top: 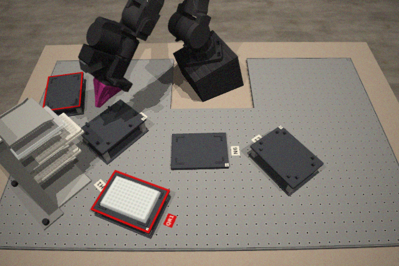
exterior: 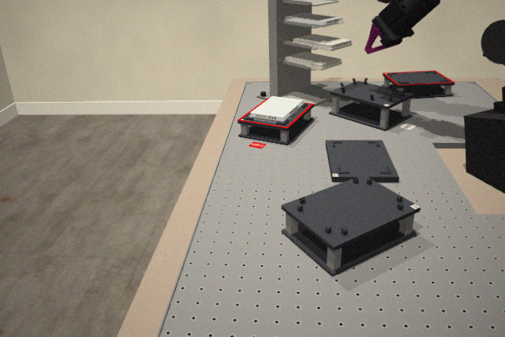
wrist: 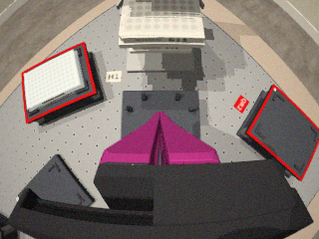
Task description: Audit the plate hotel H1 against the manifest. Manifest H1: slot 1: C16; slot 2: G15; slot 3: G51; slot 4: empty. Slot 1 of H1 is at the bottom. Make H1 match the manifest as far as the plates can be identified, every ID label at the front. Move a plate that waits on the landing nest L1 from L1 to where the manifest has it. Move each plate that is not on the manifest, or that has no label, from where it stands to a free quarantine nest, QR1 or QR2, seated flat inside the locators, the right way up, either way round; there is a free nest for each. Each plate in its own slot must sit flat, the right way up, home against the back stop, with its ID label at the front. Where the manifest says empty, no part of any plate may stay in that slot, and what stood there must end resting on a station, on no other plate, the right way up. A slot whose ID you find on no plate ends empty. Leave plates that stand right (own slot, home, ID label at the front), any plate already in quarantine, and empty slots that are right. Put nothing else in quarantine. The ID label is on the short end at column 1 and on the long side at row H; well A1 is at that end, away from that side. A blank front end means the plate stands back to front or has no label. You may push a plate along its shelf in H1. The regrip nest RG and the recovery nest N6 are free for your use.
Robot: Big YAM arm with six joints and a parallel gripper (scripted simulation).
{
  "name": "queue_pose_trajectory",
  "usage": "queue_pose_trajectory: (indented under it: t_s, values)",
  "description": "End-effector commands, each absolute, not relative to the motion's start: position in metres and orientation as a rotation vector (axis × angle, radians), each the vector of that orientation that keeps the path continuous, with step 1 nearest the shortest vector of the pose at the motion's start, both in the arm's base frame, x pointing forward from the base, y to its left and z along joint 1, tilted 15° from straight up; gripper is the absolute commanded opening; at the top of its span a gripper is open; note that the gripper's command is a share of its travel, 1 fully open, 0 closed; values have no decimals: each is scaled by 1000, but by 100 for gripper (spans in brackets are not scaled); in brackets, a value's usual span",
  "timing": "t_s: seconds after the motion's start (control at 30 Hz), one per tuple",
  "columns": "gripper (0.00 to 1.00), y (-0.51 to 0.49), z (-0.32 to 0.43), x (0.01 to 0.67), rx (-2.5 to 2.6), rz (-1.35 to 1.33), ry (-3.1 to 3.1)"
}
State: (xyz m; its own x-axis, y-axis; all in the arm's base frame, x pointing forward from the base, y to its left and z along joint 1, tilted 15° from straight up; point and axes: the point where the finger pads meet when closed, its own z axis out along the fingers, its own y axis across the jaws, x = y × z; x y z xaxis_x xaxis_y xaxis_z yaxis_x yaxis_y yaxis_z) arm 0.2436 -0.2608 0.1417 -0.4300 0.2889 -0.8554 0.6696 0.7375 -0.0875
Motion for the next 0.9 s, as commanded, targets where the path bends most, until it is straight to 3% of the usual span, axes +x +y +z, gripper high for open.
queue_pose_trajectory:
  t_s: [0.0,0.87]
  values:
    - [0,-275,166,252,705,-564,1977]
    - [0,-284,180,272,695,-551,1957]
